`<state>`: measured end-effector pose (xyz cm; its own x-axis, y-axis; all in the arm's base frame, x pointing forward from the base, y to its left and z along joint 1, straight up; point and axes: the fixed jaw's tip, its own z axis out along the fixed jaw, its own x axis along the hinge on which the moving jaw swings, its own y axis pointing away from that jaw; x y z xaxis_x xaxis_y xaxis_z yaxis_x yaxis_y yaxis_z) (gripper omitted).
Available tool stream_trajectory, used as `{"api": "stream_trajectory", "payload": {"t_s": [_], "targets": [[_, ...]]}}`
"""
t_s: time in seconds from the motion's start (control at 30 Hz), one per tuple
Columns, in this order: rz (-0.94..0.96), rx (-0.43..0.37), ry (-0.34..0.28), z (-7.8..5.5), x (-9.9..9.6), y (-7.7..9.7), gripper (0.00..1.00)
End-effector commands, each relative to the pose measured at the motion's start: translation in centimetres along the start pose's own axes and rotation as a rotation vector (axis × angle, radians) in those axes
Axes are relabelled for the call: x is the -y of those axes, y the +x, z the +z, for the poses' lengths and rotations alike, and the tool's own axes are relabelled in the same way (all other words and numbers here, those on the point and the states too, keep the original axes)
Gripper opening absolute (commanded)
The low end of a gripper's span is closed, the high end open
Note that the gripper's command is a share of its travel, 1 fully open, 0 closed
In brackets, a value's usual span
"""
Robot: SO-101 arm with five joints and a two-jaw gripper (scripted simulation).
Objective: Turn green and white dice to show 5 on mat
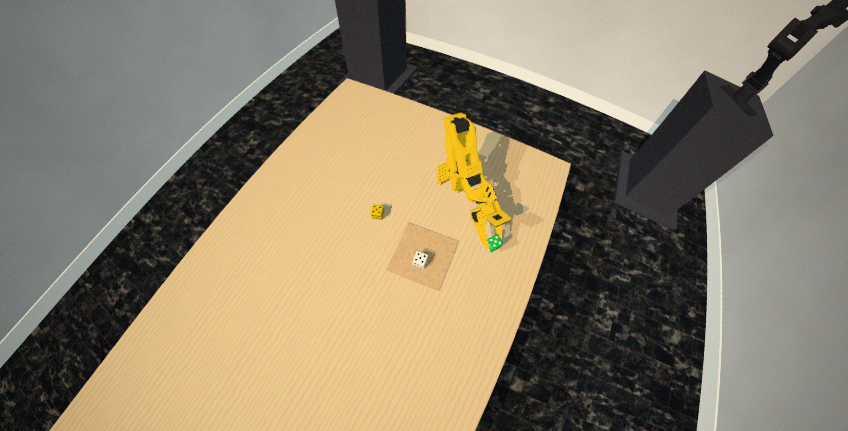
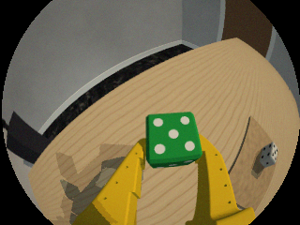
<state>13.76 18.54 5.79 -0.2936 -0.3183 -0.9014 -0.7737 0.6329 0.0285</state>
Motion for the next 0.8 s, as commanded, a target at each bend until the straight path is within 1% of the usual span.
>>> {"api": "stream_trajectory", "payload": {"t_s": [0.0, 0.17, 0.77], "targets": [[-0.006, 0.075, 0.005, 0.08, 0.15, -0.91, 0.00], [-0.007, 0.086, 0.005, 0.05, 0.16, -0.95, 0.00], [-0.007, 0.087, 0.005, 0.05, 0.16, -0.95, 0.00]]}}
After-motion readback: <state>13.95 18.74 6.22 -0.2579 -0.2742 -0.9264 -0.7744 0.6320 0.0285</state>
